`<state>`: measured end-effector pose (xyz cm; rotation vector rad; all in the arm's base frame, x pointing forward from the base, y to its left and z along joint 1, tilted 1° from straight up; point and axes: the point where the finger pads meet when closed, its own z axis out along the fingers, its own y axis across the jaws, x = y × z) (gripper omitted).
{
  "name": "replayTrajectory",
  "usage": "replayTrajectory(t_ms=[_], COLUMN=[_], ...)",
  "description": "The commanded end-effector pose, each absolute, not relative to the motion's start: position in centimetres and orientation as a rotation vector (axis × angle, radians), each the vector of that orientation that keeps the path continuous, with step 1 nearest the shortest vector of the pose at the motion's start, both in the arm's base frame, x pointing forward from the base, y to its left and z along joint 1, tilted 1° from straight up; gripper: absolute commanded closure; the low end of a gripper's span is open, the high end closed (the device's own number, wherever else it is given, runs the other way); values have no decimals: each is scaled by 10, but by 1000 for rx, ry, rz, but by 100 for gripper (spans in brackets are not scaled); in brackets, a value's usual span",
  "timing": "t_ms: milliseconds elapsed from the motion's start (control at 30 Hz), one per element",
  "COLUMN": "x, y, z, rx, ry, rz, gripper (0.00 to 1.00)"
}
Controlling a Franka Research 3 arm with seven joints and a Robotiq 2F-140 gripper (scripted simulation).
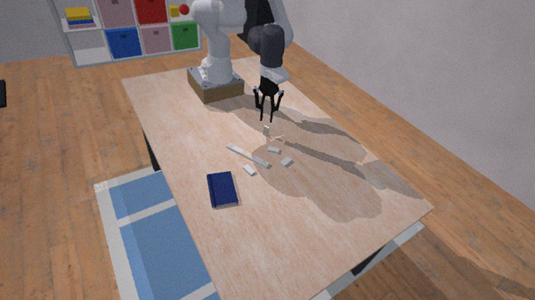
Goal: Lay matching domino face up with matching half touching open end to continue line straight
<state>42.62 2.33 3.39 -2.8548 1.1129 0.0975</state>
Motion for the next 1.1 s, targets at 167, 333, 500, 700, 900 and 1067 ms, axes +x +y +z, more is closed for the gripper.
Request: replayTrajectory(t_ms=[167,333,500,700,900,1067], x=[434,434,434,434,434,434], y=[24,24,24,24,24,24], z=[35,35,35,35,35,33], rx=[-2643,-2642,-2642,-2642,-2642,-2642], ry=[1676,1679,1679,1679,1679,1680], rz=[11,10,10,10,10,10], gripper=[67,67,67,67,67,67])
